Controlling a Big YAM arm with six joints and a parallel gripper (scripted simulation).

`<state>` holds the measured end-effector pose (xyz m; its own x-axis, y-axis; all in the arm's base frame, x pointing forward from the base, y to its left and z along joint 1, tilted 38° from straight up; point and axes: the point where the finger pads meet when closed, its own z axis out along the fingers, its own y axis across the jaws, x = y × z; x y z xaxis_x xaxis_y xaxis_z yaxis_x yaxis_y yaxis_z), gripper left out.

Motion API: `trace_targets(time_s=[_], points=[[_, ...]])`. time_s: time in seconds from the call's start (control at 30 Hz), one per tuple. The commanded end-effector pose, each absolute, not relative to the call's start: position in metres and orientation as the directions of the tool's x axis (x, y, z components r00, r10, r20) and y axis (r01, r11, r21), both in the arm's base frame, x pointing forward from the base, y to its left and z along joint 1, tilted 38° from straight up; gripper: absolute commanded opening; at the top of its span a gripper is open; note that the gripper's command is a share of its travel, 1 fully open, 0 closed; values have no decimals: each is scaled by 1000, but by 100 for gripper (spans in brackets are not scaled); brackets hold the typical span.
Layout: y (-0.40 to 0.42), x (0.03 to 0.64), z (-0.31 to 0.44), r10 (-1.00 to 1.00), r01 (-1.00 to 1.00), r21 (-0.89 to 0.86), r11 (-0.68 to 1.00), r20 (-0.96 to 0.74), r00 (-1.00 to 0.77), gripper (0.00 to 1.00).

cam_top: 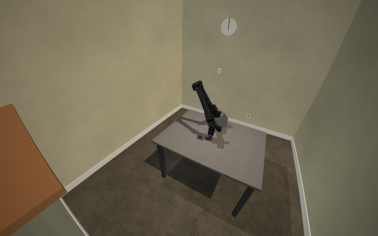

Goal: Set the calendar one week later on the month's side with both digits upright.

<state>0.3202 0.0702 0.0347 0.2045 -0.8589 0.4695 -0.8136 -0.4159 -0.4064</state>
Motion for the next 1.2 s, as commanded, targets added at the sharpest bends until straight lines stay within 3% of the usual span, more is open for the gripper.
trace_targets(time_s=[0.0,1.17], points=[[81,329,42,-861,-802,-421,-423,463,210,46],[74,334,39,-863,-805,-425,-414,465,198,46]])
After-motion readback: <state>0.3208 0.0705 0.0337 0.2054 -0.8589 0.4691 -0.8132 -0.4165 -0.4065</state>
